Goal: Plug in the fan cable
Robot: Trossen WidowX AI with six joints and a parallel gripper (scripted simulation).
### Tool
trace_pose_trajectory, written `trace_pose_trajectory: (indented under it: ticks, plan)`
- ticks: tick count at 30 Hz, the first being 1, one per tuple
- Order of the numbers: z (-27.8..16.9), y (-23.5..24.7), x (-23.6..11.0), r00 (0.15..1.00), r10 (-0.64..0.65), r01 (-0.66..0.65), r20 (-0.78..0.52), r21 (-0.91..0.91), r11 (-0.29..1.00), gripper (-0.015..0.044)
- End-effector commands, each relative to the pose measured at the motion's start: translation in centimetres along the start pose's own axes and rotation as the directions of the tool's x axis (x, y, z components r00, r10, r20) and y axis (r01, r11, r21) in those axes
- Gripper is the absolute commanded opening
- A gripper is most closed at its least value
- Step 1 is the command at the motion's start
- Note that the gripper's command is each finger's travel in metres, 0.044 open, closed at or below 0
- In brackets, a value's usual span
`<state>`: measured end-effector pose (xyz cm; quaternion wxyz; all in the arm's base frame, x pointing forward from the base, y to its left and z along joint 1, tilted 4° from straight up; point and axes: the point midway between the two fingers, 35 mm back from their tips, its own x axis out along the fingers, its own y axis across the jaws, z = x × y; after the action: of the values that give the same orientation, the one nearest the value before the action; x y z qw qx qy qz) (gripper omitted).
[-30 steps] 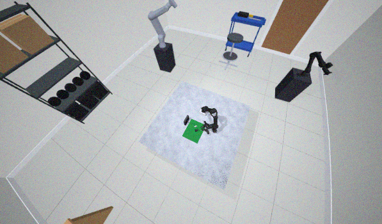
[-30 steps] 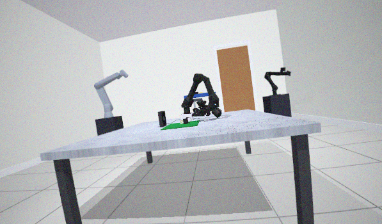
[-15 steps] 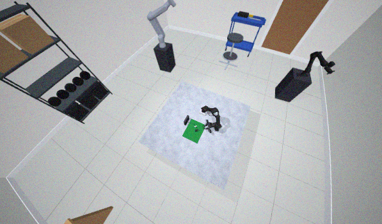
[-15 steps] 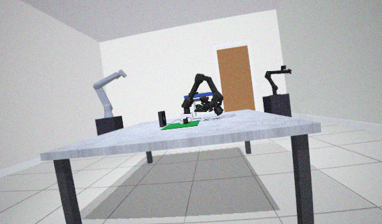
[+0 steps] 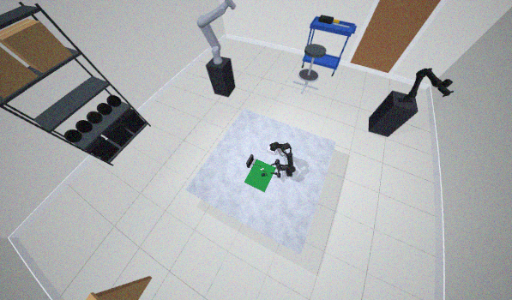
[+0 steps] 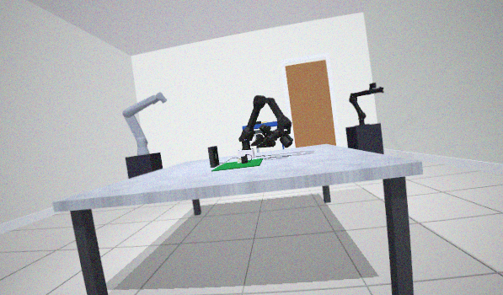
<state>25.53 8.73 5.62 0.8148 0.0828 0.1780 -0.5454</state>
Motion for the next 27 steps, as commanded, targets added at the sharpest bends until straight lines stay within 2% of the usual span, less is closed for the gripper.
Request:
trace_pose_trajectory:
  ticks: [1, 14, 27]
  plan:
    - [0.4, -0.4, 0.5, 0.993, -0.07, 0.068, -0.098, -0.02, 0.997, 0.044]
    - [0.8, -1.2, 1.4, 0.907, -0.197, 0.165, -0.371, -0.118, 0.979, 0.044]
    - [1.6, -1.1, 1.3, 0.75, -0.2, 0.11, -0.63, -0.18, 0.978, 0.044]
